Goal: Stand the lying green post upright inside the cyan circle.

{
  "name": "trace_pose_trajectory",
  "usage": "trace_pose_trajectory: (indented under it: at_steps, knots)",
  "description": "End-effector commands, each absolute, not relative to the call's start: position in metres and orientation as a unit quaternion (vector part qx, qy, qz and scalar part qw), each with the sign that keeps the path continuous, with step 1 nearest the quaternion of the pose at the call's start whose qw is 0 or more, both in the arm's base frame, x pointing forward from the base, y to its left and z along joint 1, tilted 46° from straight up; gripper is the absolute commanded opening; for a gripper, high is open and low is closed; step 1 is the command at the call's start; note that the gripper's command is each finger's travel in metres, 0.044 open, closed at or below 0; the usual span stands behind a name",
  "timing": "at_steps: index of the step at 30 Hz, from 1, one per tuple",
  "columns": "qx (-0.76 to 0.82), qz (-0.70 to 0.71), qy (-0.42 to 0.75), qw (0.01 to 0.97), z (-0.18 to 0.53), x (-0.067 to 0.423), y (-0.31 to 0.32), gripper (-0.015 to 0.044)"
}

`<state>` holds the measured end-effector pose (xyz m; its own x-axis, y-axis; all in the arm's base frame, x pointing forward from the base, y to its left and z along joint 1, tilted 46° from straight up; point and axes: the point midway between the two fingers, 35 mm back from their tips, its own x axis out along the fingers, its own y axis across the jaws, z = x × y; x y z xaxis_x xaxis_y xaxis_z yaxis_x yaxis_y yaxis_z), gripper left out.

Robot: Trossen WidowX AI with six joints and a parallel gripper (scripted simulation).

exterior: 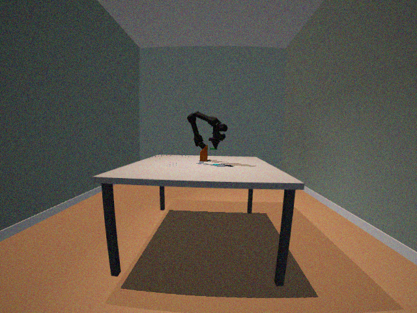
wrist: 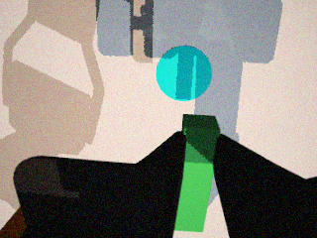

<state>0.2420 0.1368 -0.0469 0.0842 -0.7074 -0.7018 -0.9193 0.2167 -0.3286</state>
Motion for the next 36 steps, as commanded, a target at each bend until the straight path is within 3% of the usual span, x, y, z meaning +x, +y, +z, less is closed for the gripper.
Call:
trace_pose_trajectory:
  at_steps: [1,36]
  knots:
    - [-0.618,0.139,0.663,0.4,-0.051,0.241,0.14,0.0023]
    - [-0.537,0.221,0.683,0.443,-0.072,0.234,0.126,0.0023]
